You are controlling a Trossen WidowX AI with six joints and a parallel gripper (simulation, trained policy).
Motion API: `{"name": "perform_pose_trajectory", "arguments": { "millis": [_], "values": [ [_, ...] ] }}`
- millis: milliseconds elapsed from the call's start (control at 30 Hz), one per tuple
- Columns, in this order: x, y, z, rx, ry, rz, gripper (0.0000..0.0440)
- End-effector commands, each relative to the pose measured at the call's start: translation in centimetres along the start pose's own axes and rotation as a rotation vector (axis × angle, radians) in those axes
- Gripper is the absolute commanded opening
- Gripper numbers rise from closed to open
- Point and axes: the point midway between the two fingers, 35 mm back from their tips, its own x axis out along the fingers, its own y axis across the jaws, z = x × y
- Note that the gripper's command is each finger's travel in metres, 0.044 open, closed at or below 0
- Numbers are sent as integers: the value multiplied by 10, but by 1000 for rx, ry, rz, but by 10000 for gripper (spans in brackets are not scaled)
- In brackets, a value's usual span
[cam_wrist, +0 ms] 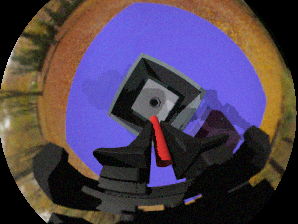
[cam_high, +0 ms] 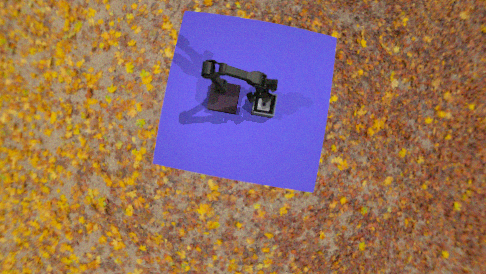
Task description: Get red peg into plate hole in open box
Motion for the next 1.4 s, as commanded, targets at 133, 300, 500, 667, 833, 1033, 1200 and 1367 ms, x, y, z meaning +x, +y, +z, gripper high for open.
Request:
{"name": "perform_pose_trajectory", "arguments": {
  "millis": [133,300,500,667,833,1033,1200,1367],
  "values": [
    [18,0,17,36,16,-8,8],
    [30,-2,22,49,37,-20,11],
    [47,-3,22,51,65,-41,6],
    [60,-6,21,34,86,-67,54],
    [69,-8,22,2,104,-93,156],
    [72,-1,32,-31,106,-102,197],
    [75,8,44,-53,95,-99,283],
    [77,14,58,-70,83,-98,402]
  ]
}}
